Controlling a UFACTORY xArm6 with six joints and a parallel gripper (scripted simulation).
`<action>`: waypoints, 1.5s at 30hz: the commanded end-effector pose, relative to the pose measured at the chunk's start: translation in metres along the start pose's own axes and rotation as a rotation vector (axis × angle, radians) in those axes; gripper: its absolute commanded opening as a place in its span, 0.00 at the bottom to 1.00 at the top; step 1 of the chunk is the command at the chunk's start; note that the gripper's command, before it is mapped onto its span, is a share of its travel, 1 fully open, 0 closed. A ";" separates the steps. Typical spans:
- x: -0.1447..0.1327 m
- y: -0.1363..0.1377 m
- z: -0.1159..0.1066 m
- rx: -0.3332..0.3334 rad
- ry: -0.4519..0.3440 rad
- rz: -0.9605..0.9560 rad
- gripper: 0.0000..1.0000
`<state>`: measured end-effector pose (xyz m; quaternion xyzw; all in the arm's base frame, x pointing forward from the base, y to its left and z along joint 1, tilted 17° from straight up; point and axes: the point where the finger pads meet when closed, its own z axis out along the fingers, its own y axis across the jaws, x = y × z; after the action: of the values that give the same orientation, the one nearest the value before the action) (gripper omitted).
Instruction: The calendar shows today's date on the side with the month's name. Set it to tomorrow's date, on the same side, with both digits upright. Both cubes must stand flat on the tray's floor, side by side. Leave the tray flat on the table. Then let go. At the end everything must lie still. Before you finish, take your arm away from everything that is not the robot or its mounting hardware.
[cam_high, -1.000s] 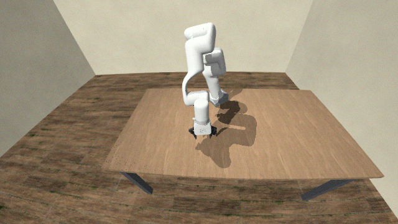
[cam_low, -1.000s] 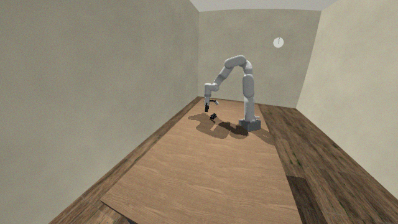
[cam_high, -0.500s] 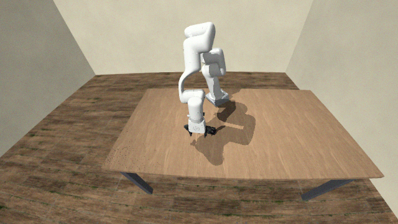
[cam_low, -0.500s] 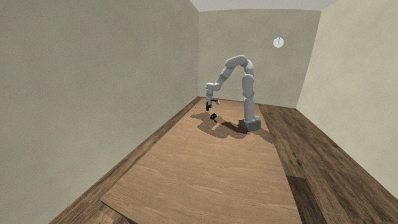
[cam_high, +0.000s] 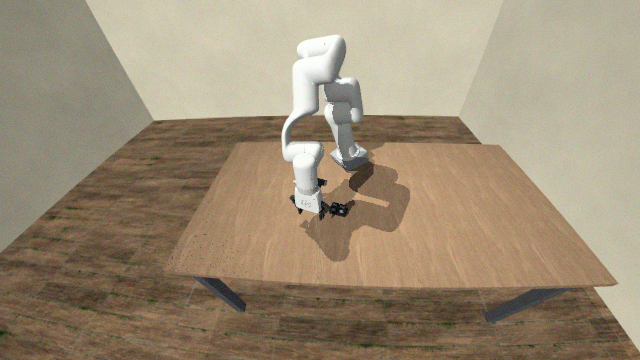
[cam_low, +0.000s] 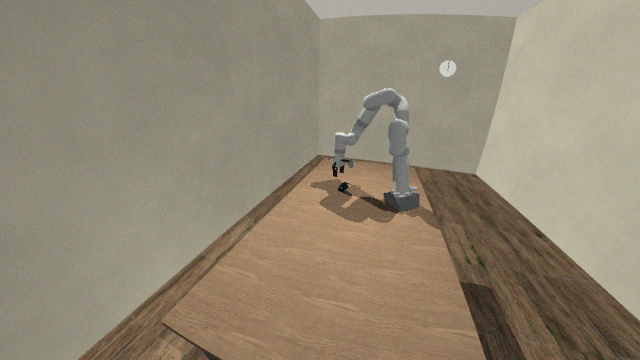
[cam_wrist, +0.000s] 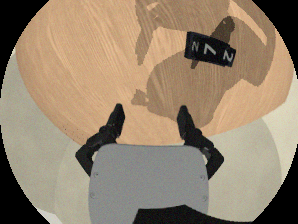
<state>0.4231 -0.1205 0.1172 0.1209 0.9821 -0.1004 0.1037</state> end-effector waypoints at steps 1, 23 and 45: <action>-0.001 -0.009 -0.001 0.001 -0.005 0.029 1.00; 0.001 -0.038 0.008 0.001 -0.005 0.215 1.00; 0.001 -0.038 0.035 0.001 -0.005 0.215 1.00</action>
<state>0.4179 -0.1639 0.0891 0.2255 0.9634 -0.0892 0.1147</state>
